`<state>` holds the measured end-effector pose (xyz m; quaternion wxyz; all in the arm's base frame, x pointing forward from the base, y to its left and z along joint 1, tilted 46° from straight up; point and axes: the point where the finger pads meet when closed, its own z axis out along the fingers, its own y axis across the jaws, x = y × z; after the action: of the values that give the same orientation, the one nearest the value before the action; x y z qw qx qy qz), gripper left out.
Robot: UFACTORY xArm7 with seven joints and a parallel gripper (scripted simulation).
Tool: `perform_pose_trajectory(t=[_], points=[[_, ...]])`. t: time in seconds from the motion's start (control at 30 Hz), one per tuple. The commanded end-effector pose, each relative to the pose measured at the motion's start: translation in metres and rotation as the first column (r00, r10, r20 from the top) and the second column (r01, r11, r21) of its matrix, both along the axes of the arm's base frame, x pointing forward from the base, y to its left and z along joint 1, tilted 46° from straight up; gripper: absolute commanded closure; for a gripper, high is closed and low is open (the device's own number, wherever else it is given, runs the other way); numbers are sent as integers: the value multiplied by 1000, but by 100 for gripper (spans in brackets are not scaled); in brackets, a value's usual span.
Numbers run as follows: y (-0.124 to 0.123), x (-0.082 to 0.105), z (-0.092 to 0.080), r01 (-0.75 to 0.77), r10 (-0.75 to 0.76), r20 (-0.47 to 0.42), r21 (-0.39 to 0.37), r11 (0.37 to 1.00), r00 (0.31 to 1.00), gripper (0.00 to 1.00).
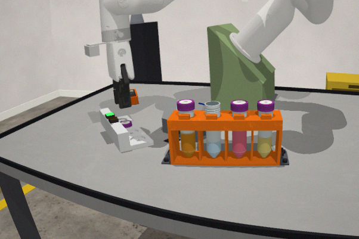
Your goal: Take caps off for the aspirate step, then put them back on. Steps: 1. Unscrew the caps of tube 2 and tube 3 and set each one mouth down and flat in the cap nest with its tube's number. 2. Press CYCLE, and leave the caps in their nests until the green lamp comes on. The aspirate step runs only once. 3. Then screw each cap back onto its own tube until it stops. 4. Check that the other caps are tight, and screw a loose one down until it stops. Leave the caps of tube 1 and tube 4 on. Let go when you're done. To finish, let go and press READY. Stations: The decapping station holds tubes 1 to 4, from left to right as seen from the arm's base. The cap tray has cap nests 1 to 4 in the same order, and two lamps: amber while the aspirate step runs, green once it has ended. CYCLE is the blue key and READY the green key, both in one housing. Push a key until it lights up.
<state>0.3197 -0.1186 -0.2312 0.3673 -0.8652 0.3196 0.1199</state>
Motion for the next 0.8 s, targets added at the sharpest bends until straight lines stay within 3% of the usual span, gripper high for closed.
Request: perform_pose_trajectory(t=[0.0, 0.13, 0.77], points=[[13, 2, -16, 2, -2, 2, -4, 1000, 1000, 54], [27, 2, -30, 1, -1, 2, -4, 1000, 1000, 54], [30, 2, -33, 1, -1, 2, -4, 1000, 1000, 54]])
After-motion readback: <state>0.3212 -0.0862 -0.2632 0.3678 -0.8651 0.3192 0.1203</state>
